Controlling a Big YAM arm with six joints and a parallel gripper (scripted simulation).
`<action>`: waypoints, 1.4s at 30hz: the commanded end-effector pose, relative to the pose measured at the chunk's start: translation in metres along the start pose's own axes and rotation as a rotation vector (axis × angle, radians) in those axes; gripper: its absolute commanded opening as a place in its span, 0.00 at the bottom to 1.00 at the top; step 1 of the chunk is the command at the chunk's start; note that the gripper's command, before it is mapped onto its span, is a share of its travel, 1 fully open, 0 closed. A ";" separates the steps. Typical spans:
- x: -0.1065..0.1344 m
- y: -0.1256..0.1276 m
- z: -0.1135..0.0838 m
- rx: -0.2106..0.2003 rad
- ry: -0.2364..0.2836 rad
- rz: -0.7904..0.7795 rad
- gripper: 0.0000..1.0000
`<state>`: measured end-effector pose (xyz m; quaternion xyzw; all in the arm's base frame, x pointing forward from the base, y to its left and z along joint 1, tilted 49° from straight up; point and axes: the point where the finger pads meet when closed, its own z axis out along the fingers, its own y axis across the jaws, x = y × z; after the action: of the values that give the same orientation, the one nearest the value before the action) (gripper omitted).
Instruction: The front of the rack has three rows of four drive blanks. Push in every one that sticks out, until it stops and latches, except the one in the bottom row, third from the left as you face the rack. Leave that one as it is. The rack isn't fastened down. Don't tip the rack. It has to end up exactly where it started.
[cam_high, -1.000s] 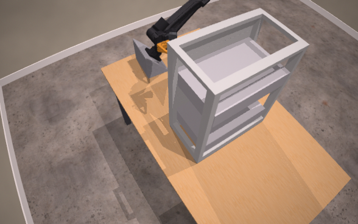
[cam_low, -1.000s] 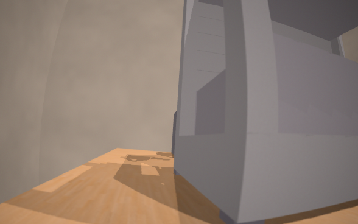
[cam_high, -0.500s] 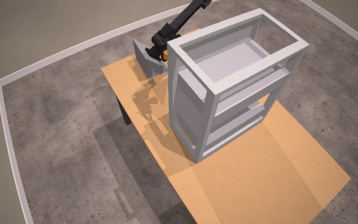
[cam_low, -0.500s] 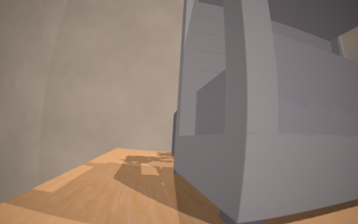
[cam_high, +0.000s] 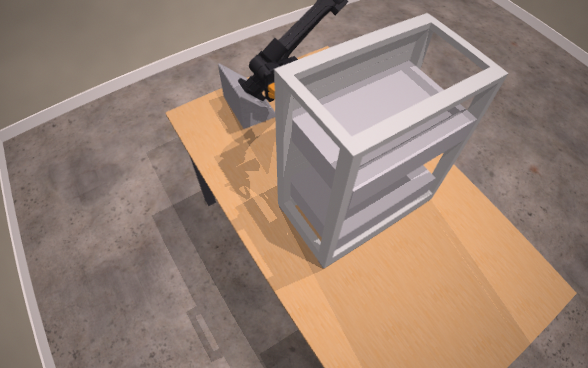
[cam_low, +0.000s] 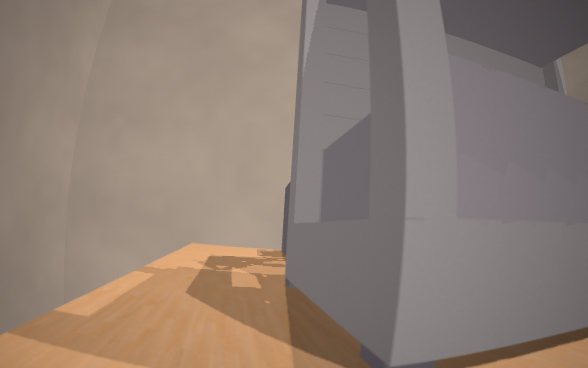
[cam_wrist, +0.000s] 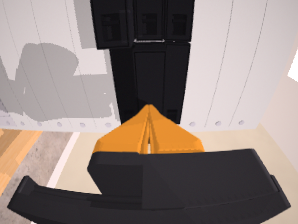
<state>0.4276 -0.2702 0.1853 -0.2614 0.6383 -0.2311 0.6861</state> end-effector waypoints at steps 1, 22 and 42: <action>-0.004 -0.014 0.022 0.002 -0.026 -0.038 0.00; -0.004 -0.014 0.038 0.002 -0.026 -0.038 0.00; -0.004 -0.015 0.047 0.002 -0.026 -0.037 0.00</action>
<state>0.4423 -0.2683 0.1857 -0.2581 0.6408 -0.2328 0.6846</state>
